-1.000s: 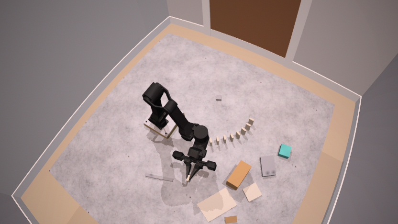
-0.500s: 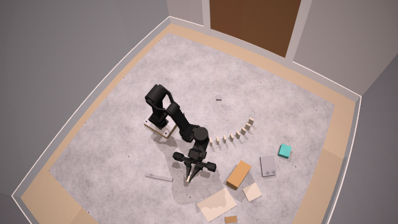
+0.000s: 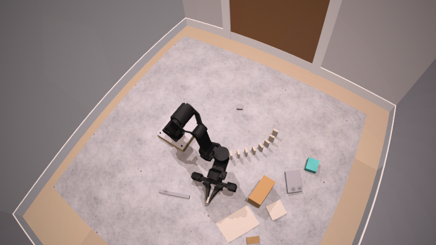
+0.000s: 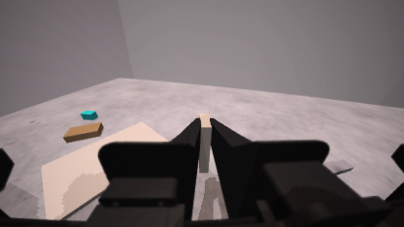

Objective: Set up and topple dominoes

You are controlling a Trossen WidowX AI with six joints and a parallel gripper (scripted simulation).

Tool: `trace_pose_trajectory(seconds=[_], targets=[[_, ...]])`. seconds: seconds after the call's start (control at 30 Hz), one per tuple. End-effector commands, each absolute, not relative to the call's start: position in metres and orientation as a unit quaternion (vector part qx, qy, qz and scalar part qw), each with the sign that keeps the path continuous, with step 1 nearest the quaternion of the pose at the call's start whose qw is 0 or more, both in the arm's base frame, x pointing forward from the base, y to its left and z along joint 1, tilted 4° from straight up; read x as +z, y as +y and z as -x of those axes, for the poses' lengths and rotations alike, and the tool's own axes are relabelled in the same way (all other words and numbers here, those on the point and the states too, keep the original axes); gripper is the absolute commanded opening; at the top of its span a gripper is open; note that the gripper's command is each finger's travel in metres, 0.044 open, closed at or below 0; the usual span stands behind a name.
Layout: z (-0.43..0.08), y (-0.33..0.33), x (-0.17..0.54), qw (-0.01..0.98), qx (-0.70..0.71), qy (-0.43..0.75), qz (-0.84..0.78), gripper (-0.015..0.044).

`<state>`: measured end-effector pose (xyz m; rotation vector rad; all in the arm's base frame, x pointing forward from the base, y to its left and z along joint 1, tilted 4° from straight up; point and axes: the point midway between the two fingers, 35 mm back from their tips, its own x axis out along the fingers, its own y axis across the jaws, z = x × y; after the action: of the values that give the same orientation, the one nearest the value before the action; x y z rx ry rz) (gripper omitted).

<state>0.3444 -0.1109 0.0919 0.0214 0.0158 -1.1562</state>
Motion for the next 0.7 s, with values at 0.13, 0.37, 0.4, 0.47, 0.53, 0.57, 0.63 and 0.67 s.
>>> trace_pose_trajectory(seconds=[0.13,0.37,0.4,0.47,0.53,0.57,0.63,0.67], targets=[[-0.344,-0.116,0.061,0.84,-0.542,0.015,-0.012,0.0023],[-0.341,-0.119,0.043,0.841,-0.54,0.019,-0.014,0.0023],[-0.341,-0.119,0.043,0.841,-0.54,0.019,-0.014,0.0023],[-0.341,-0.119,0.043,0.841,-0.54,0.019,-0.014,0.0023],[-0.341,-0.119,0.043,0.841,-0.54,0.019,-0.014,0.0023],[-0.341,-0.119,0.043,0.841,-0.54,0.019,-0.014,0.0023],[-0.341,-0.119,0.043,0.841,-0.54,0.019,-0.014,0.0023],[-0.341,-0.119,0.043,0.841,-0.54,0.019,-0.014,0.0023]])
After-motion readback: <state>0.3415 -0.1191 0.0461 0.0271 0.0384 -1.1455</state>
